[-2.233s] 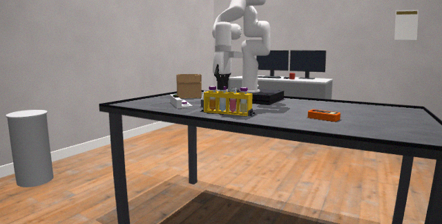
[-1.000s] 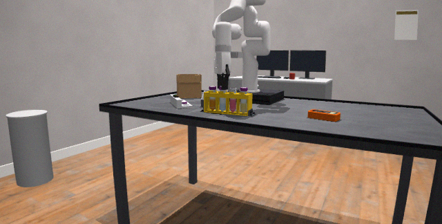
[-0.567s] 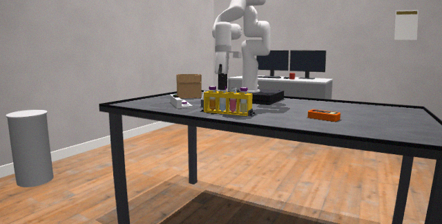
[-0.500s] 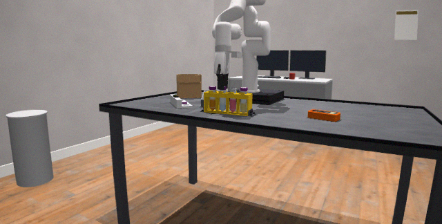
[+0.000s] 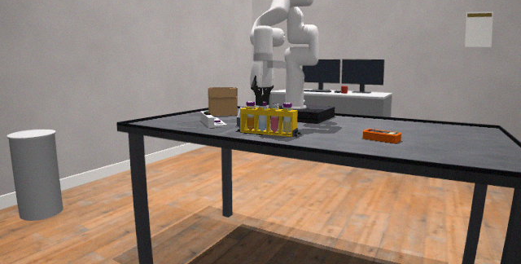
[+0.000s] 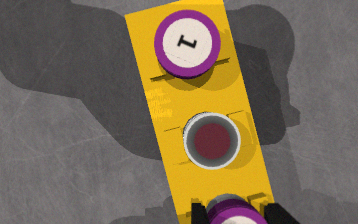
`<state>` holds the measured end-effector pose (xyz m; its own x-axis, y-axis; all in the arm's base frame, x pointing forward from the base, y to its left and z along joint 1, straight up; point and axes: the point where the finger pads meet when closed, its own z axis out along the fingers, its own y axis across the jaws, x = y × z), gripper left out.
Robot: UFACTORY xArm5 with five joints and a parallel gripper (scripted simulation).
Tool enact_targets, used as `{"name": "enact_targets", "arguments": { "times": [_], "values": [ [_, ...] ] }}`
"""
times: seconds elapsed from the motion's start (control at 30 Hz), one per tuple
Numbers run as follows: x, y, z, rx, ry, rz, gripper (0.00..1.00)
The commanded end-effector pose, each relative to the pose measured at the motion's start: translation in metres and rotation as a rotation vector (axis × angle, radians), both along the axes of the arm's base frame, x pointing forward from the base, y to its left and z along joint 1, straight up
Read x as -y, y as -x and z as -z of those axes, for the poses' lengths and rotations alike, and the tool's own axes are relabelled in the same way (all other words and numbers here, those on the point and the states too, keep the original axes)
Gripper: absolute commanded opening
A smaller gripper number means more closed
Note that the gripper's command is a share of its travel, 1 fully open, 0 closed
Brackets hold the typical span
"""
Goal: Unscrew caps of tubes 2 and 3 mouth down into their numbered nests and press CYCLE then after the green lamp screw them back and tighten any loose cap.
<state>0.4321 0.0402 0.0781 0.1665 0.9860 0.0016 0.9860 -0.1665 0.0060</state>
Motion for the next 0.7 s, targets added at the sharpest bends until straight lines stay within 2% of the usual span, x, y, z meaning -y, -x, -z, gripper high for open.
{"name": "enact_targets", "arguments": {
  "times": [0.0,0.3,0.67],
  "values": [
    [-0.0001,-0.0014,-0.0014,0.004,-0.006,0.000,0.00],
    [-0.0001,-0.0014,-0.0014,0.004,-0.006,0.000,0.00],
    [-0.0001,-0.0014,-0.0014,0.005,-0.001,-0.523,0.00]
  ]
}}
